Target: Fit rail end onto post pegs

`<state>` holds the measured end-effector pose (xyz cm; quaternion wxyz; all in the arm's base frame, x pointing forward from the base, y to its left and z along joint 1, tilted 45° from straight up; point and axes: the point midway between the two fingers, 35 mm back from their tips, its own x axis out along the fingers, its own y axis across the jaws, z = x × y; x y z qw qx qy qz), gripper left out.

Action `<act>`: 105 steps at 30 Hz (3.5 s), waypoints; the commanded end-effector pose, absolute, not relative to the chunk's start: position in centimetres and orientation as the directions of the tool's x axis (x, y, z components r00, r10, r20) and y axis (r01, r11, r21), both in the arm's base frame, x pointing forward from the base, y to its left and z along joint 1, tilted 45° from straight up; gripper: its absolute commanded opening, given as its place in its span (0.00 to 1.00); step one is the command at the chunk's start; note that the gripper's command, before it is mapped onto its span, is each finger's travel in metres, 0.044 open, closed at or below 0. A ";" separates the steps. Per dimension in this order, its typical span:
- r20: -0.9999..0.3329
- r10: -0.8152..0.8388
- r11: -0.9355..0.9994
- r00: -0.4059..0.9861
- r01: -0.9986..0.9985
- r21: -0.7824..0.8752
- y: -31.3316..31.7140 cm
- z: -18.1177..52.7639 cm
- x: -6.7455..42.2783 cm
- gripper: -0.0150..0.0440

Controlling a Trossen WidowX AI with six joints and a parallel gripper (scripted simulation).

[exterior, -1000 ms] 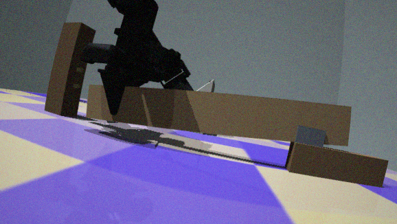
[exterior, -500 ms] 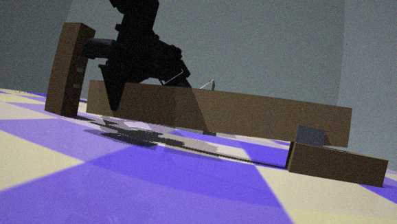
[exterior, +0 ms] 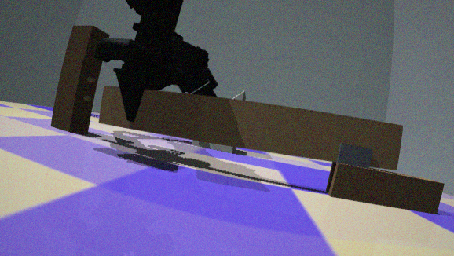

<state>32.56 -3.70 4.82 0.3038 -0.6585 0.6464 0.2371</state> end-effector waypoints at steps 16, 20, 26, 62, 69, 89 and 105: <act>-0.711 -0.701 0.016 0.061 -0.995 -0.101 -2.7 5.7 32.7 0.25; -0.711 -0.701 0.016 0.061 -0.995 -0.101 -2.5 5.8 32.7 0.25; -0.711 -0.700 0.016 0.061 -0.995 -0.101 -2.3 6.0 32.7 0.25; -0.711 -0.700 0.016 0.060 -0.995 -0.100 -2.3 6.0 32.5 0.25; -0.711 -0.700 0.016 0.060 -0.995 -0.100 -2.3 6.0 32.5 0.25; -0.711 -0.700 0.016 0.060 -0.995 -0.100 -2.4 6.0 32.4 0.25; -0.711 -0.701 0.016 0.060 -0.995 -0.100 -2.7 6.4 32.4 0.25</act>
